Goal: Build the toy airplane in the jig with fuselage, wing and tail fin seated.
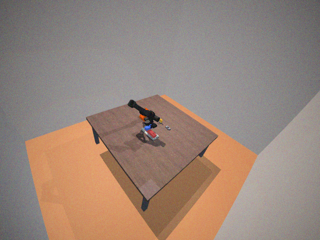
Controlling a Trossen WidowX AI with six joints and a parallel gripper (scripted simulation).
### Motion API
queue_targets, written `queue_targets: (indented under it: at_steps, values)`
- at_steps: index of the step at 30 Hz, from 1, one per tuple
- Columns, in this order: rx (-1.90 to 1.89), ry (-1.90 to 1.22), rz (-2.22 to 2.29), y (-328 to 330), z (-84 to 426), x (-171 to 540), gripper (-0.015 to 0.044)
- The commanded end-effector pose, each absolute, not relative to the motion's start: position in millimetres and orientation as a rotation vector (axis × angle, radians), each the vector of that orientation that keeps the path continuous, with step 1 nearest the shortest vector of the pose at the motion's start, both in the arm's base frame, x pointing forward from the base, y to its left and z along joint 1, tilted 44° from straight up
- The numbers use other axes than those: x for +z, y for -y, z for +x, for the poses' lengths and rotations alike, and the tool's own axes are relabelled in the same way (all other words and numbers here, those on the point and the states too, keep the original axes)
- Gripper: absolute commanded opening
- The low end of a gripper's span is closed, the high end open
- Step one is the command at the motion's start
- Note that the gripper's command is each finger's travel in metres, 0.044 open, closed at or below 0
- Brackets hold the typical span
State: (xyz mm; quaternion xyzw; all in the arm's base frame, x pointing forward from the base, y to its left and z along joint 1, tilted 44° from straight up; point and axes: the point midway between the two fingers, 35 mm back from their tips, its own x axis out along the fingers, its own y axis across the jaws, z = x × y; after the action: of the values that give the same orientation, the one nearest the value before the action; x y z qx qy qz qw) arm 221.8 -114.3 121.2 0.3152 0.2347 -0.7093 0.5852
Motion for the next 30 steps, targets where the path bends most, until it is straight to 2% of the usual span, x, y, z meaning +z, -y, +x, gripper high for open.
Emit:
queue_targets:
  at_steps: [1,13,18,23,30]
  values:
    - [-1.651,-0.543,0.730,118.5,221.1,118.7,0.0195]
    - [-1.652,-0.541,0.728,130.2,218.3,107.3,0.0195]
    - [-1.656,-0.546,0.733,128.2,218.6,107.2,0.0162]
    - [-1.656,-0.546,0.733,128.2,218.6,107.2,0.0030]
    - [-1.656,-0.546,0.733,128.2,218.6,107.2,0.0214]
